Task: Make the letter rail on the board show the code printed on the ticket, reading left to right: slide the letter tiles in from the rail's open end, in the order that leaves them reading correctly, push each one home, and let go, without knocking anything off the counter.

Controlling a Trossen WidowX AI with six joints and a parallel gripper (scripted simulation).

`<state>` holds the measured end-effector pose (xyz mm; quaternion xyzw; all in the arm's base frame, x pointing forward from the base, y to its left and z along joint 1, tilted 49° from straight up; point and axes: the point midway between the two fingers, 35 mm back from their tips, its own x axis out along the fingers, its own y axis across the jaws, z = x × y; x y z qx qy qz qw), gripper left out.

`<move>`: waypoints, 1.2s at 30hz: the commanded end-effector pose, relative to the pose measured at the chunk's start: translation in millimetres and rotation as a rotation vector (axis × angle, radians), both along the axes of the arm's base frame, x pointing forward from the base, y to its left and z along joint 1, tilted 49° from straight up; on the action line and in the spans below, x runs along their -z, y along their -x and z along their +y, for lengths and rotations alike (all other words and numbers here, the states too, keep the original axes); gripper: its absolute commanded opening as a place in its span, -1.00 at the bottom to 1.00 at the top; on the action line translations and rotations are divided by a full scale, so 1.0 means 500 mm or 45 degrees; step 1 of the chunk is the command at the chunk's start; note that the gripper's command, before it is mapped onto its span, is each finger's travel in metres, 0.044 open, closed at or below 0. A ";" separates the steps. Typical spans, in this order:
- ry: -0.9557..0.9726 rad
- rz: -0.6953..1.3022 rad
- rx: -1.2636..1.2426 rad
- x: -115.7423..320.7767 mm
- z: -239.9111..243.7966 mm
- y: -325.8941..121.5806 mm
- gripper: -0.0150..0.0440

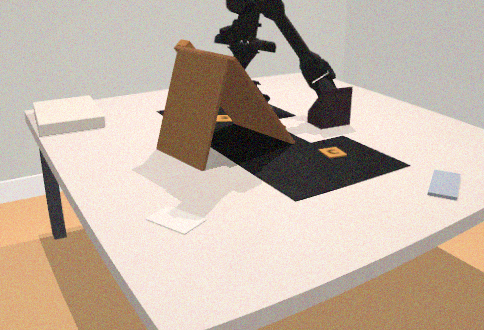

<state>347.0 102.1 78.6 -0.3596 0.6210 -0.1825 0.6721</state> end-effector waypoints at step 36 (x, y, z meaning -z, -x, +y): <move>0.033 0.044 0.049 0.026 -0.012 -0.018 -0.49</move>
